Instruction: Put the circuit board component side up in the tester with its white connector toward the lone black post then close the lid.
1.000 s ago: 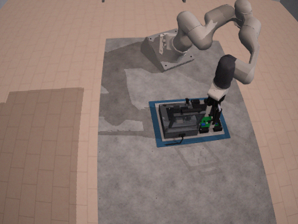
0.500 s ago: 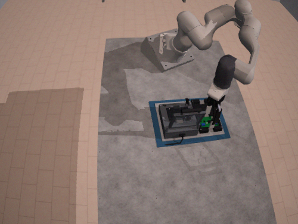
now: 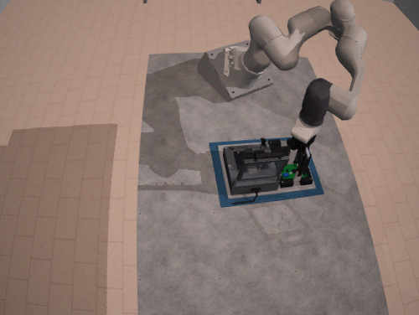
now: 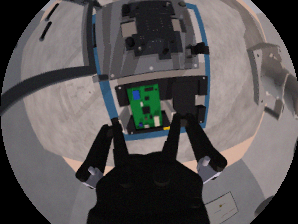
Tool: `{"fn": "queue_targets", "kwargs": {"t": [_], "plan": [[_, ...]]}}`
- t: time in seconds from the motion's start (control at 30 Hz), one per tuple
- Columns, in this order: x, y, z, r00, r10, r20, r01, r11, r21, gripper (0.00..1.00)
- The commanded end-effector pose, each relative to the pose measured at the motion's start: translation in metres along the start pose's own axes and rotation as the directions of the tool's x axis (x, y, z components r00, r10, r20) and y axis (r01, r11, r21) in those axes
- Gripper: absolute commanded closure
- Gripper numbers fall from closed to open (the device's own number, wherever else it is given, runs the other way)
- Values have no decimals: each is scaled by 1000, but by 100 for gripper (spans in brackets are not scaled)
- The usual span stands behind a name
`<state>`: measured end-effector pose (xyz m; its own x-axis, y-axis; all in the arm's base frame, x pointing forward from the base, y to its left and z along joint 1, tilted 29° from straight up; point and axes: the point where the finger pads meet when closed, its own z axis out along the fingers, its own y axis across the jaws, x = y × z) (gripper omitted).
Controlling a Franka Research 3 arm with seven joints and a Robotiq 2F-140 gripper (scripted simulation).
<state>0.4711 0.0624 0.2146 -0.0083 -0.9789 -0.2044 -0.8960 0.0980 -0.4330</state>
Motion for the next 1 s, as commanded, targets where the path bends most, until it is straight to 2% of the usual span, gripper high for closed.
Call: {"fn": "queue_targets", "kwargs": {"t": [0.0,0.97], "plan": [[0,-2,2,1000,-6,1,6,1000,6,42],[0,-3,8,1000,-6,1,6,1000,6,42]]}}
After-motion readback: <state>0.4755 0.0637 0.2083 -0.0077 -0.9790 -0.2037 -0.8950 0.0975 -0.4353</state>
